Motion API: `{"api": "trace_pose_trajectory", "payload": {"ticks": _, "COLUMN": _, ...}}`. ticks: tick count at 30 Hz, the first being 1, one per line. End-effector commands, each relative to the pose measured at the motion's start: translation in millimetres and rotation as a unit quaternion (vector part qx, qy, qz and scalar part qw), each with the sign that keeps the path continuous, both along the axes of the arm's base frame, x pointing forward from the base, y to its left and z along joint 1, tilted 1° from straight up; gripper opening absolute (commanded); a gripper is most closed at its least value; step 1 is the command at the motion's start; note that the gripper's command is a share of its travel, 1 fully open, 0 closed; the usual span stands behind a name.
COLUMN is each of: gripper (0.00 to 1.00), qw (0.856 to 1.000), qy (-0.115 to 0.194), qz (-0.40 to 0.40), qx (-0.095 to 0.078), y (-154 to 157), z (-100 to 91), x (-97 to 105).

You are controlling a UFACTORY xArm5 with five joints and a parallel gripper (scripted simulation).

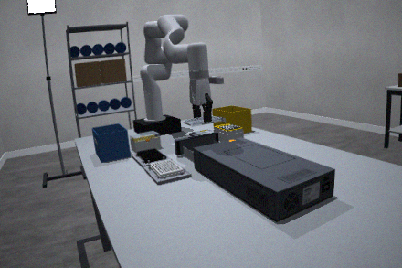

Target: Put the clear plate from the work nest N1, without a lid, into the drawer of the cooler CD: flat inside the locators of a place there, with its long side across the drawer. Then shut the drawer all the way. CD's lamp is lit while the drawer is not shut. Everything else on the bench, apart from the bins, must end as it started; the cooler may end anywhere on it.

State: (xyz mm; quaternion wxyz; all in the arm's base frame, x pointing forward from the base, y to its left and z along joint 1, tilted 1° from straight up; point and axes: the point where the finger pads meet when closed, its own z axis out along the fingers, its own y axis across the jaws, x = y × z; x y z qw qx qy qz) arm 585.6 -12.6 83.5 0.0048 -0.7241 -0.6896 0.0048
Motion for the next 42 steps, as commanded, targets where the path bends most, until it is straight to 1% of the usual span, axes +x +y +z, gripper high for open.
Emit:
{"api": "trace_pose_trajectory", "payload": {"ticks": 1, "gripper": 0.0, "qw": 1.0, "qy": -0.003, "qz": 0.0, "qx": -0.002, "y": 0.1, "z": -0.8, "x": 1.7}}
{"api": "trace_pose_trajectory", "payload": {"ticks": 14, "gripper": 0.0, "qw": 1.0, "qy": -0.003, "qz": 0.0, "qx": -0.002, "y": 0.9, "z": -22.5, "x": 2.0}}
{"api": "trace_pose_trajectory", "payload": {"ticks": 16, "gripper": 0.0, "qw": 1.0, "qy": -0.003, "qz": 0.0, "qx": -0.002, "y": 0.9, "z": -22.5, "x": 2.0}}
{"api": "trace_pose_trajectory", "payload": {"ticks": 31, "gripper": 0.0, "qw": 1.0, "qy": -0.003, "qz": 0.0, "qx": -0.002, "y": 1.3, "z": -47.5, "x": 2.0}}
{"api": "trace_pose_trajectory", "payload": {"ticks": 33, "gripper": 0.0, "qw": 1.0, "qy": -0.003, "qz": 0.0, "qx": -0.002, "y": 1.3, "z": -47.5, "x": 2.0}}
{"api": "trace_pose_trajectory", "payload": {"ticks": 42, "gripper": 0.0, "qw": 1.0, "qy": -0.003, "qz": 0.0, "qx": -0.002, "y": 1.4, "z": -62.5, "x": 1.9}}
